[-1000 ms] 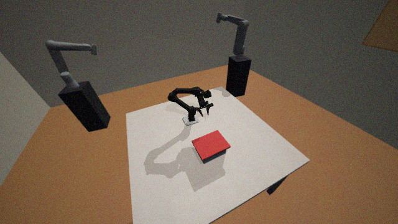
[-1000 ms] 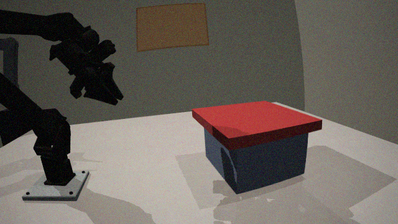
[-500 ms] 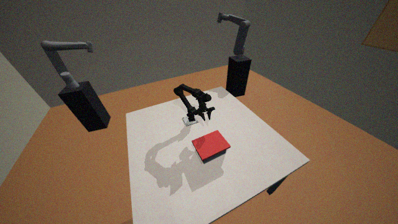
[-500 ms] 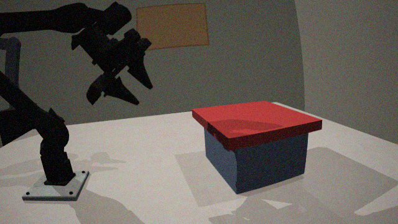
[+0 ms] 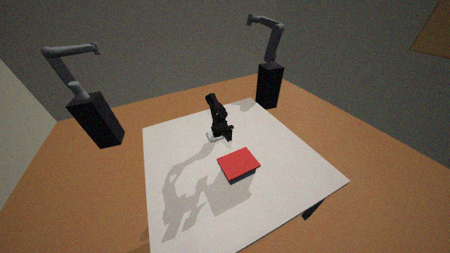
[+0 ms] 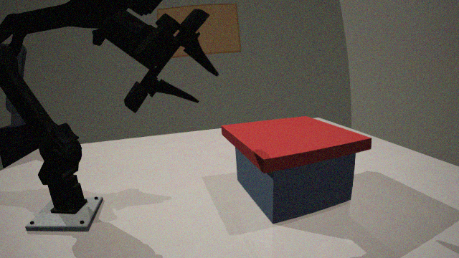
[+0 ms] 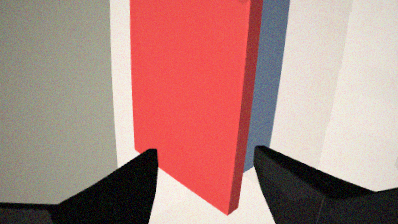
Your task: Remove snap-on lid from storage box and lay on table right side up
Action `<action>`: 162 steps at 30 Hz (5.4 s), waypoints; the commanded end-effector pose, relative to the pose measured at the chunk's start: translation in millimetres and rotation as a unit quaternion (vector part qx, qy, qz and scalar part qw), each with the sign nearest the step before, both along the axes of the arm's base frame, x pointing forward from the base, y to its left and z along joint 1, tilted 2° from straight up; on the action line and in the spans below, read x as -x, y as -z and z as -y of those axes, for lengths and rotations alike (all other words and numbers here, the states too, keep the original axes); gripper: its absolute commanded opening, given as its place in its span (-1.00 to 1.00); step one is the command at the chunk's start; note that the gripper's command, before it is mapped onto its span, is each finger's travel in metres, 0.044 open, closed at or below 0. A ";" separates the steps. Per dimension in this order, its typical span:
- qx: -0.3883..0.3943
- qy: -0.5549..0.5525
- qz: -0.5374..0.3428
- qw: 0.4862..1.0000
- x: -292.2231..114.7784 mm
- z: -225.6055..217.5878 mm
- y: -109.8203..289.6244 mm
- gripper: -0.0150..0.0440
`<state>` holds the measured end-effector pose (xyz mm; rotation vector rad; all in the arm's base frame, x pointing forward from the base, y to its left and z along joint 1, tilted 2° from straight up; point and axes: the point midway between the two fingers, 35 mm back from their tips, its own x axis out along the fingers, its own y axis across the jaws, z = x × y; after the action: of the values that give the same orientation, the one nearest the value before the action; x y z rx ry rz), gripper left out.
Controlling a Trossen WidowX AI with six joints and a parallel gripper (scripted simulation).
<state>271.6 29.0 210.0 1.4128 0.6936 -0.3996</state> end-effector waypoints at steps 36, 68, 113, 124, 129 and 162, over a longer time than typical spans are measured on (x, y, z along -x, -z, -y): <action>-0.021 0.013 0.006 1.000 -27.3 0.6 62.9 0.31; -0.022 0.013 0.008 1.000 -58.5 -6.5 91.8 0.21; -0.021 0.010 0.007 1.000 -56.7 -6.6 87.4 -0.49; -0.021 0.010 0.007 1.000 -56.1 -6.1 85.2 -0.49; -0.021 0.010 0.007 1.000 -55.9 -6.0 84.2 -0.49; -0.023 0.011 0.010 1.000 -57.0 -5.6 78.0 -0.49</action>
<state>328.6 34.6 132.1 1.4665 0.6746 -0.3893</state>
